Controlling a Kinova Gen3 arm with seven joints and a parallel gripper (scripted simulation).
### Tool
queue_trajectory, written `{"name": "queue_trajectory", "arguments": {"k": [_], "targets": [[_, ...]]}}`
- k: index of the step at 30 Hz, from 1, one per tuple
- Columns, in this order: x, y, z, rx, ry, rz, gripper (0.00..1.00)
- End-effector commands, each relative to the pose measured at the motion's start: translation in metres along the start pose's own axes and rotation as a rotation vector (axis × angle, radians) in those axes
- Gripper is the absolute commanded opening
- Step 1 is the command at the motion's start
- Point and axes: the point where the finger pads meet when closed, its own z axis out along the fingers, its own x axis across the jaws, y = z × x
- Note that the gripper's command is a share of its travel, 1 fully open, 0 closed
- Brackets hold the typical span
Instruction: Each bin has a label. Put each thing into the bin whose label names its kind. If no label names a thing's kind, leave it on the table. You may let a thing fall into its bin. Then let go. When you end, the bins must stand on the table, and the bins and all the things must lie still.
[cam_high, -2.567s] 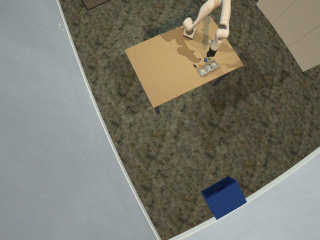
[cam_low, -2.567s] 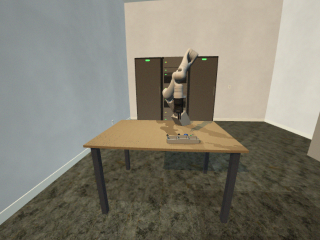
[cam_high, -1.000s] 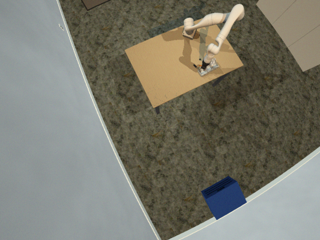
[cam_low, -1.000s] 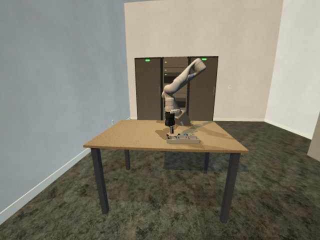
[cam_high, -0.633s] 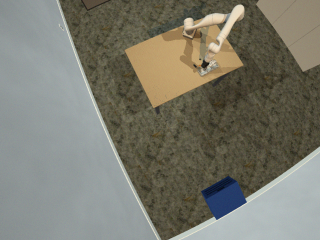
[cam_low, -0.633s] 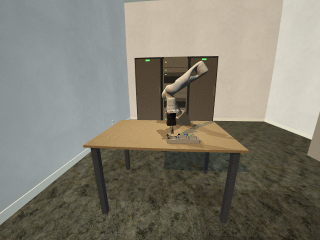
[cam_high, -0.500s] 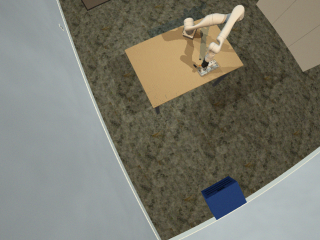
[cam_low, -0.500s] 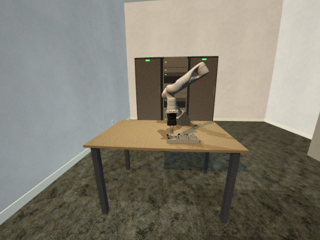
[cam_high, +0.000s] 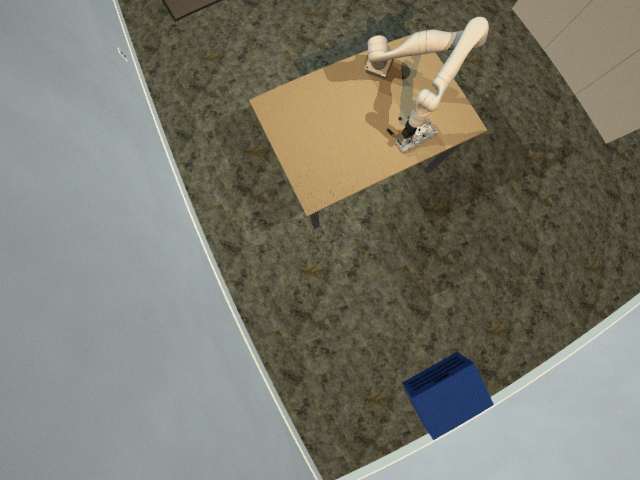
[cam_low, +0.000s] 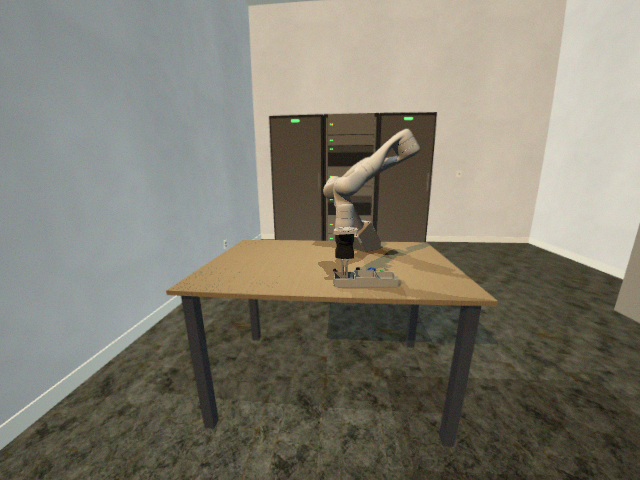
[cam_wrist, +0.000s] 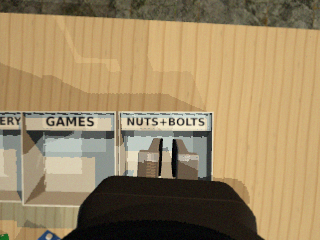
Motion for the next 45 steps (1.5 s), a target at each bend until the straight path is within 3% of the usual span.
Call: {"name": "queue_trajectory", "arguments": {"k": [1,9,45], "targets": [[0.004,0.002,0.009,-0.007,0.006,0.005,0.31],[0.004,0.002,0.024,-0.007,0.006,0.005,0.31],[0.004,0.002,0.024,-0.007,0.006,0.005,0.31]]}}
